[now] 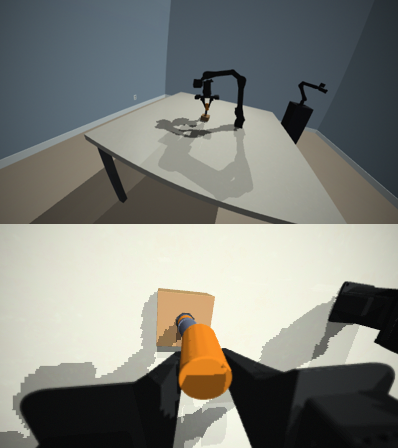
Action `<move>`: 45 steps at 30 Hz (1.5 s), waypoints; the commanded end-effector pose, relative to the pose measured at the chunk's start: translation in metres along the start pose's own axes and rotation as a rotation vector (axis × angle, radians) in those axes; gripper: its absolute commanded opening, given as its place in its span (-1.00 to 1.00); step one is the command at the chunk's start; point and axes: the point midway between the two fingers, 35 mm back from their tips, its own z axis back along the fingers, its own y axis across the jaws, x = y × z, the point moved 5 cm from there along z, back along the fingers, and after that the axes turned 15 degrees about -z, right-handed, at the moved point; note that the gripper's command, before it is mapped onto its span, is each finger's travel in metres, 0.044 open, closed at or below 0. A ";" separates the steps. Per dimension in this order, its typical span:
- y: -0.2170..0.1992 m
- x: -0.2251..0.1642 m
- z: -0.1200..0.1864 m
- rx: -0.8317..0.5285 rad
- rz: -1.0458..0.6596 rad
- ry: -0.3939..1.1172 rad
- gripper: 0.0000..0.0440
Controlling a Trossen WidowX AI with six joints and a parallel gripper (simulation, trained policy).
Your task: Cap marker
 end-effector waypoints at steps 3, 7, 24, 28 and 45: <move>0.001 0.000 -0.014 -0.018 0.019 0.010 -1.00; 0.002 0.001 -0.024 -0.032 0.029 0.011 -1.00; 0.000 0.002 -0.057 -0.062 0.086 0.011 -0.85; 0.001 0.002 -0.060 -0.054 0.104 0.006 -0.83; 0.003 0.006 -0.067 -0.032 0.149 -0.011 -0.72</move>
